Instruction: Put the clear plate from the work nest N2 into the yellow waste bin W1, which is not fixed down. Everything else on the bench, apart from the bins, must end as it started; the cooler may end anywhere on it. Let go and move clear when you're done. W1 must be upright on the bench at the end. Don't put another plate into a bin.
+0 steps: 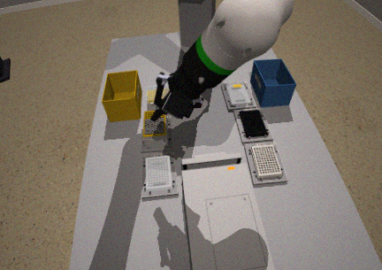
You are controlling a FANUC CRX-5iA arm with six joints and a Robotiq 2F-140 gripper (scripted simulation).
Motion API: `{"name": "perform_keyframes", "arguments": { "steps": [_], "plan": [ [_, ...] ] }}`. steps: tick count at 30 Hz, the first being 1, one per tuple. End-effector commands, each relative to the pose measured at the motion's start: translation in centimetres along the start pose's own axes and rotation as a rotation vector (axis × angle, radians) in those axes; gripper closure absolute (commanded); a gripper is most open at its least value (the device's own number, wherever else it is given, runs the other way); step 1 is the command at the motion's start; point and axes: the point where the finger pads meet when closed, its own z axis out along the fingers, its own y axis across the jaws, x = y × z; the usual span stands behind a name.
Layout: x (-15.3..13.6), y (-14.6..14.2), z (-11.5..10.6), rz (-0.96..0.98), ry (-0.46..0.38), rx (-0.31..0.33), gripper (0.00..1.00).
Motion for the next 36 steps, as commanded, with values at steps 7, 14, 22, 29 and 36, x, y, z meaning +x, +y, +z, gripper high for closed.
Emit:
{"name": "perform_keyframes", "arguments": {
  "steps": [7, 14, 22, 29, 36],
  "plan": [
    [-4.2, -1.5, 0.0, -0.095, -0.056, 0.081, 0.9],
    [-6.7, -2.4, -0.1, -0.176, -0.099, 0.159, 0.9],
    [-10.1, -3.5, -0.3, -0.254, -0.137, 0.24, 0.9],
    [-13.3, -4.4, -0.7, -0.319, -0.165, 0.311, 0.9],
    [-15.6, -5.1, -1.0, -0.35, -0.177, 0.347, 0.9]
  ]
}}
